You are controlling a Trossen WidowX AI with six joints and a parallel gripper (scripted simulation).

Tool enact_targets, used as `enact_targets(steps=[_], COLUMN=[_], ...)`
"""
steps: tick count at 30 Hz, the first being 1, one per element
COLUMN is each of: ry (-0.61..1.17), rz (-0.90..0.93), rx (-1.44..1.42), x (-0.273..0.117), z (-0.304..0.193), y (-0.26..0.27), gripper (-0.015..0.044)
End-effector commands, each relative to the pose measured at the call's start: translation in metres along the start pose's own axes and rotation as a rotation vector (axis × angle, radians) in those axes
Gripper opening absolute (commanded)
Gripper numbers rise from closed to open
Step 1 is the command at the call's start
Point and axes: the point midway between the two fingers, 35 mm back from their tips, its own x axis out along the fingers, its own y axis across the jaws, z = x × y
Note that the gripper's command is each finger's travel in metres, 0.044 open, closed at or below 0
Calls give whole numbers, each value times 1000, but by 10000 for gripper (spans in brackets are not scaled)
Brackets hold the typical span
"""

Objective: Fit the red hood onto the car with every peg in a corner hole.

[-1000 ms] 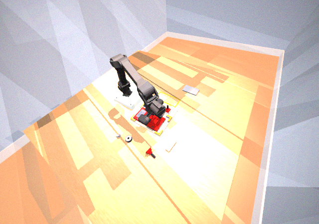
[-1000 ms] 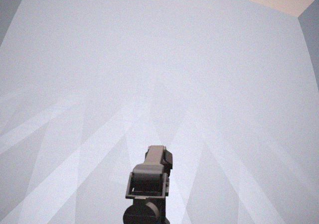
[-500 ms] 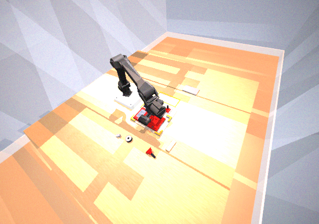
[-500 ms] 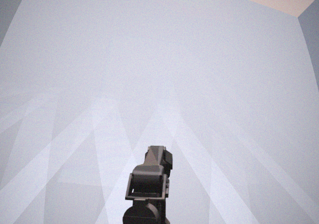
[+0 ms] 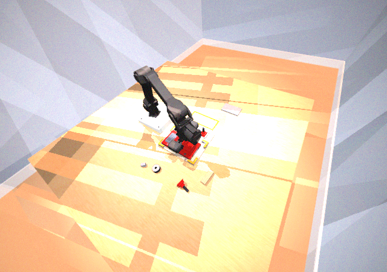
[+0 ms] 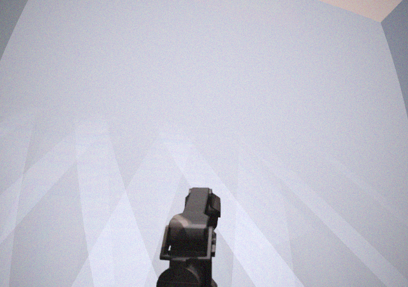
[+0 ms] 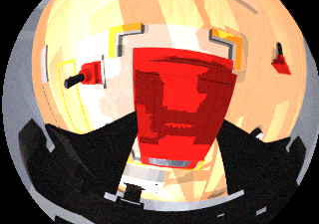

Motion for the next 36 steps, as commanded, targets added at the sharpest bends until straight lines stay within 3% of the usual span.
enact_targets(steps=[1, 32, 36], ry=[0, 0, 1], rz=[-5, -1, -1], rx=[-4, 0, 0], x=[2, 10, 11], z=[0, 0, 0], y=[-1, -1, -1], gripper=[0, 0, 105])
